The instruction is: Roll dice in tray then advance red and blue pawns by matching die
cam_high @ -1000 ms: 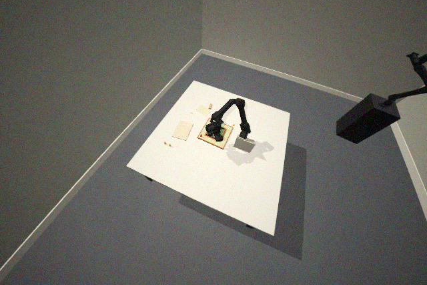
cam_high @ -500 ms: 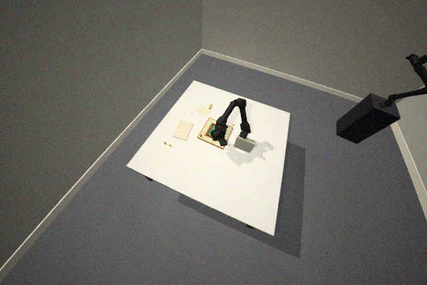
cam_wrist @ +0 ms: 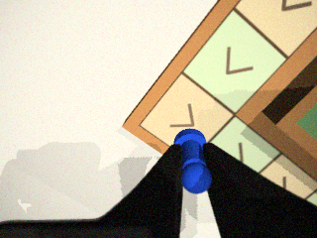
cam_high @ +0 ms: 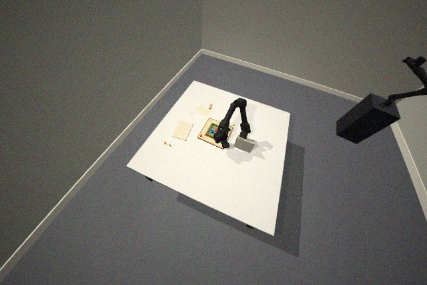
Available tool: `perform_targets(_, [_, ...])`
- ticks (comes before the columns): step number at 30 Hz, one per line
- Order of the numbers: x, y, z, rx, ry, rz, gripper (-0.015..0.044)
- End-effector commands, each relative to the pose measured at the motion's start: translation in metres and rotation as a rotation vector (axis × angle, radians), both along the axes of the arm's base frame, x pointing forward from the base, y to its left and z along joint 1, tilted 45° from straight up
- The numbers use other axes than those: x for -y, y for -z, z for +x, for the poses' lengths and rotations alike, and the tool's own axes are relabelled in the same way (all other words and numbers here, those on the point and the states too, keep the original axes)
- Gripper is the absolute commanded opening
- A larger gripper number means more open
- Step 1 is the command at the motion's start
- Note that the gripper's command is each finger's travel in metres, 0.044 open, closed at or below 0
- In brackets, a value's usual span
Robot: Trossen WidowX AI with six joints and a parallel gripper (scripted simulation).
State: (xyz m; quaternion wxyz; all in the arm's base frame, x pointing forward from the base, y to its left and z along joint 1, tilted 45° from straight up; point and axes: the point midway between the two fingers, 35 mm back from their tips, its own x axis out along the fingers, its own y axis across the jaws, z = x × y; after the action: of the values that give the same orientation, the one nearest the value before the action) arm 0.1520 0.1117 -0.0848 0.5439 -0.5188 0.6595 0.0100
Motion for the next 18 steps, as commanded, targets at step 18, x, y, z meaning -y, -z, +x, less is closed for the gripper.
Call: perform_targets(18, [0.028,0.025,0.003,-0.006,-0.001,-0.016,0.0])
